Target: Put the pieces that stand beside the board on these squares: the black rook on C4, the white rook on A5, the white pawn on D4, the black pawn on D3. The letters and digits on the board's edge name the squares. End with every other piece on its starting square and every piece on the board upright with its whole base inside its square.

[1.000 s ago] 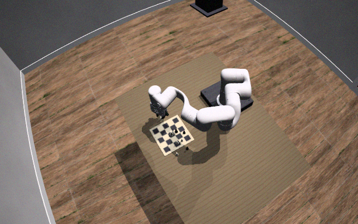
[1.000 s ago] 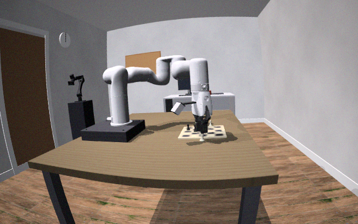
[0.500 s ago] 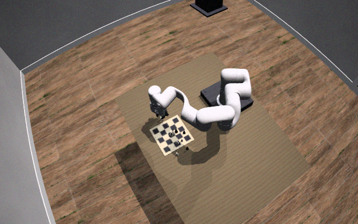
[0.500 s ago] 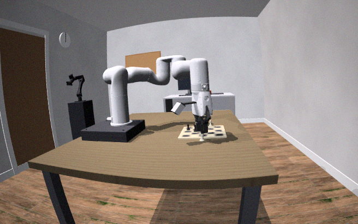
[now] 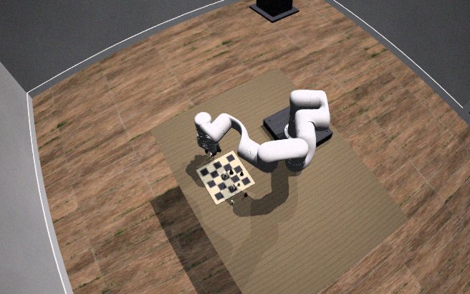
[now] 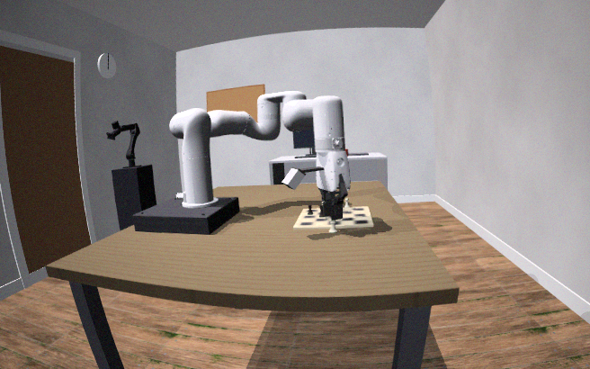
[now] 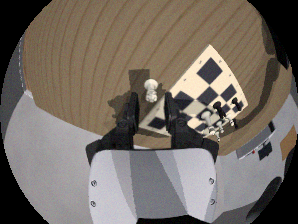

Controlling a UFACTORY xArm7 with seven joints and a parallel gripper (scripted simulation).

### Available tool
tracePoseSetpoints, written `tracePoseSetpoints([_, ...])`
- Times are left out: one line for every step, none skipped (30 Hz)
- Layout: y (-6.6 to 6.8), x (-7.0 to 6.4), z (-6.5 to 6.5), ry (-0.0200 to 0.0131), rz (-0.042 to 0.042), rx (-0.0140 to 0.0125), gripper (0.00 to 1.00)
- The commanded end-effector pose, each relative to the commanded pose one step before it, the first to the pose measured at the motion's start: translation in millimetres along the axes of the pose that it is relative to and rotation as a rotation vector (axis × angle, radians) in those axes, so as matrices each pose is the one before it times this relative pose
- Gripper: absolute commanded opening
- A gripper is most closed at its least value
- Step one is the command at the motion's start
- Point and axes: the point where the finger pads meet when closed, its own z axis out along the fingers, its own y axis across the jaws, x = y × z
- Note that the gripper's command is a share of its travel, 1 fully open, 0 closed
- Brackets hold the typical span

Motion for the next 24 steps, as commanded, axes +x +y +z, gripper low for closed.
tracePoseSetpoints([-0.75,-0.65,-1.71,-0.00252,0.00000,0.00301,0.37])
tracePoseSetpoints([0.00,0.00,0.00,0.00000,0.00000,0.00000,0.37])
tracePoseSetpoints([0.00,0.00,0.00,0.00000,0.00000,0.00000,0.37])
tracePoseSetpoints([0.00,0.00,0.00,0.00000,0.00000,0.00000,0.37])
tracePoseSetpoints([0.00,0.00,0.00,0.00000,0.00000,0.00000,0.37])
tracePoseSetpoints([0.00,0.00,0.00,0.00000,0.00000,0.00000,0.37])
tracePoseSetpoints([0.00,0.00,0.00,0.00000,0.00000,0.00000,0.37])
tracePoseSetpoints([0.00,0.00,0.00,0.00000,0.00000,0.00000,0.37])
tracePoseSetpoints([0.00,0.00,0.00,0.00000,0.00000,0.00000,0.37])
tracePoseSetpoints([0.00,0.00,0.00,0.00000,0.00000,0.00000,0.37])
tracePoseSetpoints([0.00,0.00,0.00,0.00000,0.00000,0.00000,0.37])
tracePoseSetpoints([0.00,0.00,0.00,0.00000,0.00000,0.00000,0.37])
tracePoseSetpoints([0.00,0.00,0.00,0.00000,0.00000,0.00000,0.37])
tracePoseSetpoints([0.00,0.00,0.00,0.00000,0.00000,0.00000,0.37])
tracePoseSetpoints([0.00,0.00,0.00,0.00000,0.00000,0.00000,0.37])
tracePoseSetpoints([0.00,0.00,0.00,0.00000,0.00000,0.00000,0.37])
tracePoseSetpoints([0.00,0.00,0.01,0.00000,0.00000,0.00000,0.37])
tracePoseSetpoints([0.00,0.00,0.07,0.00000,0.00000,0.00000,0.37])
tracePoseSetpoints([0.00,0.00,0.18,0.00000,0.00000,0.00000,0.37])
tracePoseSetpoints([0.00,0.00,0.33,0.00000,0.00000,0.00000,0.37])
tracePoseSetpoints([0.00,0.00,0.50,0.00000,0.00000,0.00000,0.37])
tracePoseSetpoints([0.00,0.00,0.69,0.00000,0.00000,0.00000,0.37])
tracePoseSetpoints([0.00,0.00,0.89,0.00000,0.00000,0.00000,0.37])
tracePoseSetpoints([0.00,0.00,1.09,0.00000,0.00001,0.00000,0.37])
